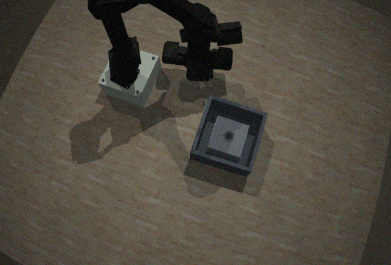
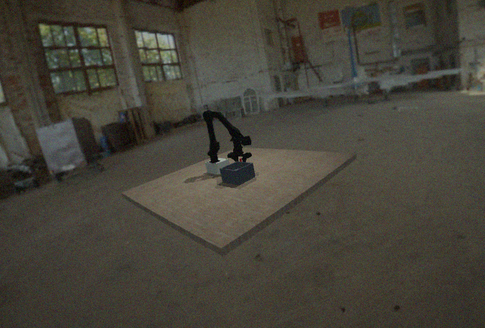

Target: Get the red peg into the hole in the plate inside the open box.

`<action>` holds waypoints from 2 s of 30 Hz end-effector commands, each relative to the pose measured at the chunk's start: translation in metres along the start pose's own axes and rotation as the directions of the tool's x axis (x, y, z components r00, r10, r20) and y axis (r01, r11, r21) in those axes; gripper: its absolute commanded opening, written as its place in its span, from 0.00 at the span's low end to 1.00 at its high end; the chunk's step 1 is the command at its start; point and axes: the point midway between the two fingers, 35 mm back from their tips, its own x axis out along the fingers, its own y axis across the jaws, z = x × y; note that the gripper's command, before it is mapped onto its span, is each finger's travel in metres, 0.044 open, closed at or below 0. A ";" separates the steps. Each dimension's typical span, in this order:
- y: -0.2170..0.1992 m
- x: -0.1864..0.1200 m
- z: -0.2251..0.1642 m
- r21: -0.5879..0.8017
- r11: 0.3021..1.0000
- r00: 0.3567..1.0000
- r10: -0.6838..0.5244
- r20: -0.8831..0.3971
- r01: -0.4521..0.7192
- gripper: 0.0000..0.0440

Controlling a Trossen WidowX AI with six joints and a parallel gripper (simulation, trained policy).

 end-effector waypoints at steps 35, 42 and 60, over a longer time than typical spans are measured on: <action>0.045 -0.085 0.041 -0.250 0.964 0.982 0.125 0.141 -0.087 0.00; 0.061 -0.109 0.060 -0.263 0.959 0.971 0.159 0.177 -0.109 0.00; 0.086 -0.127 0.130 -0.195 0.974 0.960 0.163 0.229 -0.119 0.00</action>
